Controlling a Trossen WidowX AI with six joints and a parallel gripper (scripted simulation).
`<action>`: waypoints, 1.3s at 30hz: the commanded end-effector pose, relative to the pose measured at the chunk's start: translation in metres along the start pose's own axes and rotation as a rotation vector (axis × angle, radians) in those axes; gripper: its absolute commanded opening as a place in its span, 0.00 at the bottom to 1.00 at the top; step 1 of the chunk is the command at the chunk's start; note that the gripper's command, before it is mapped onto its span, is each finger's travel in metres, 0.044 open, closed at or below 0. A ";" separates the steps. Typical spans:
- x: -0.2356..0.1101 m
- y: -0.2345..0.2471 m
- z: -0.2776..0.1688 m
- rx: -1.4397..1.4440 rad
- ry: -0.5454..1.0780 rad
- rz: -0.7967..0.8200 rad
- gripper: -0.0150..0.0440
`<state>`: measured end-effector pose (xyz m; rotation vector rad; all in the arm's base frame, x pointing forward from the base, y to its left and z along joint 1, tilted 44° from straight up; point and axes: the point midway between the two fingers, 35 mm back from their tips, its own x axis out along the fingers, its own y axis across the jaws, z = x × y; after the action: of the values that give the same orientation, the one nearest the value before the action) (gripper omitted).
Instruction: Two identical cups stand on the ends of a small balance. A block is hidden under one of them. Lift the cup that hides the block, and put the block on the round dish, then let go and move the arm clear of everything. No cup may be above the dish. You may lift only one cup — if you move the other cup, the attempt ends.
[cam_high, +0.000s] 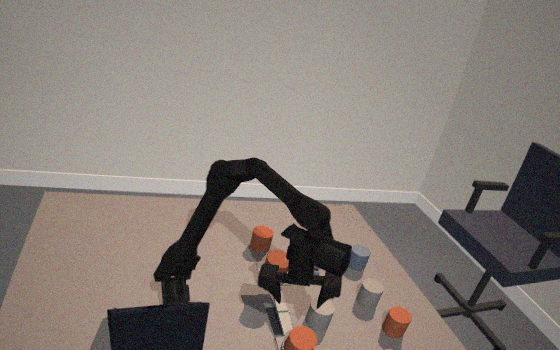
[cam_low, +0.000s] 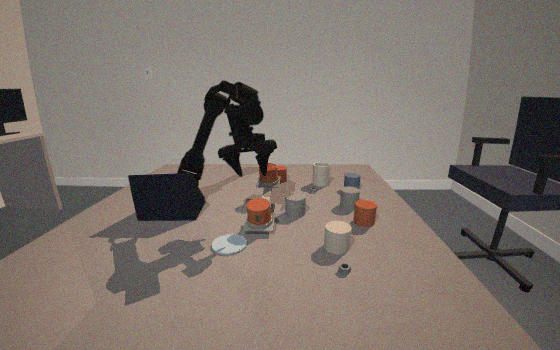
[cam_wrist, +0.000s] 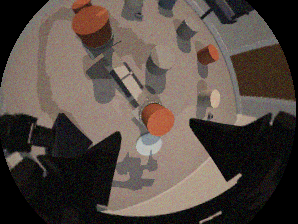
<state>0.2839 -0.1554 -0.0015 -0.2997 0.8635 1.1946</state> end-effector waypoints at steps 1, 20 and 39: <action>0.010 -0.009 -0.005 -0.094 0.025 0.038 1.00; 0.049 -0.030 -0.023 -0.441 0.059 0.188 1.00; 0.083 -0.026 -0.026 -0.441 0.058 0.187 1.00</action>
<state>0.3071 -0.1290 -0.0798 -0.6348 0.6810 1.5555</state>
